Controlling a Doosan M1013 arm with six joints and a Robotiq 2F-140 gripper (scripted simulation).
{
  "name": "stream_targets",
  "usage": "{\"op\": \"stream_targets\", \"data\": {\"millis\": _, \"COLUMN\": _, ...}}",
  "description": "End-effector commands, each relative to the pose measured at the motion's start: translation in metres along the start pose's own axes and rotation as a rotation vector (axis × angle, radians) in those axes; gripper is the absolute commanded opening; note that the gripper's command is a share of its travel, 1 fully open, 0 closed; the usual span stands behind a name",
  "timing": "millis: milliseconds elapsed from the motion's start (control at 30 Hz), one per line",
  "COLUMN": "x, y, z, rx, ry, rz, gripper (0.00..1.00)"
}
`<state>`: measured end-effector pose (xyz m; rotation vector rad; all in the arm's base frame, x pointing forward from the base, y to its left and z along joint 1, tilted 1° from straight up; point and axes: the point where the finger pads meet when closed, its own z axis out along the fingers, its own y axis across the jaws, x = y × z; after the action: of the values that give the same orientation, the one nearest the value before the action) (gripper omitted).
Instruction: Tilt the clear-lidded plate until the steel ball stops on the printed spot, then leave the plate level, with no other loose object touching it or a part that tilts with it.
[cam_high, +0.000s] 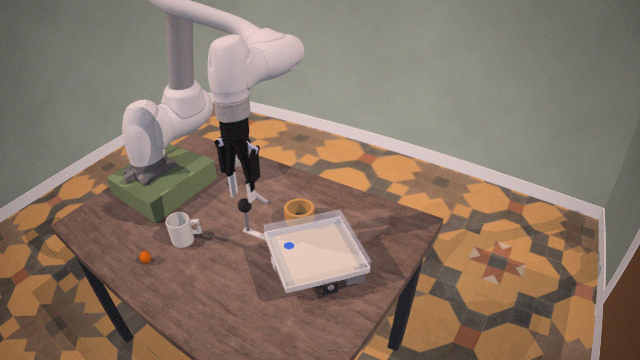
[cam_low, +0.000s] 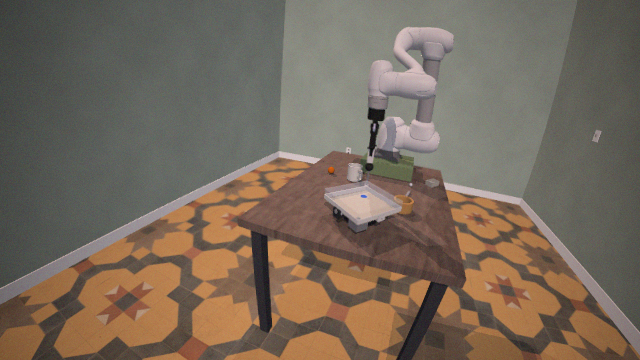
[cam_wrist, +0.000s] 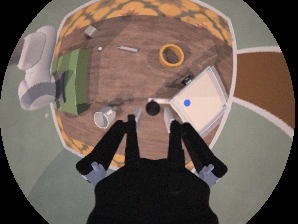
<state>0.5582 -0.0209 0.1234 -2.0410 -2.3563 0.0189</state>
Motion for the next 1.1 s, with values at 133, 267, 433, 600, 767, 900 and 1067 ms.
{"op": "stream_targets", "data": {"millis": 133, "x": 0.000, "y": 0.000, "z": 0.002, "rx": -0.001, "ry": 0.000, "rz": 0.000, "gripper": 0.36}}
{"op": "stream_targets", "data": {"millis": 267, "x": 0.000, "y": 0.000, "z": 0.004, "rx": -0.001, "ry": 0.000, "rz": 0.000, "gripper": 0.36}}
{"op": "stream_targets", "data": {"millis": 433, "x": 0.000, "y": 0.000, "z": 0.008, "rx": -0.001, "ry": 0.000, "rz": 0.000, "gripper": 0.36}}
{"op": "stream_targets", "data": {"millis": 600, "x": 0.000, "y": 0.000, "z": 0.013, "rx": -0.001, "ry": 0.000, "rz": 0.000, "gripper": 0.36}}
{"op": "stream_targets", "data": {"millis": 767, "x": 0.000, "y": 0.000, "z": 0.015, "rx": -0.001, "ry": 0.000, "rz": 0.000, "gripper": 0.36}}
{"op": "stream_targets", "data": {"millis": 900, "x": 0.000, "y": 0.000, "z": 0.018, "rx": -0.001, "ry": 0.000, "rz": 0.000, "gripper": 0.36}}
{"op": "stream_targets", "data": {"millis": 1067, "x": 0.000, "y": 0.000, "z": 0.022, "rx": -0.001, "ry": 0.000, "rz": 0.000, "gripper": 0.36}}
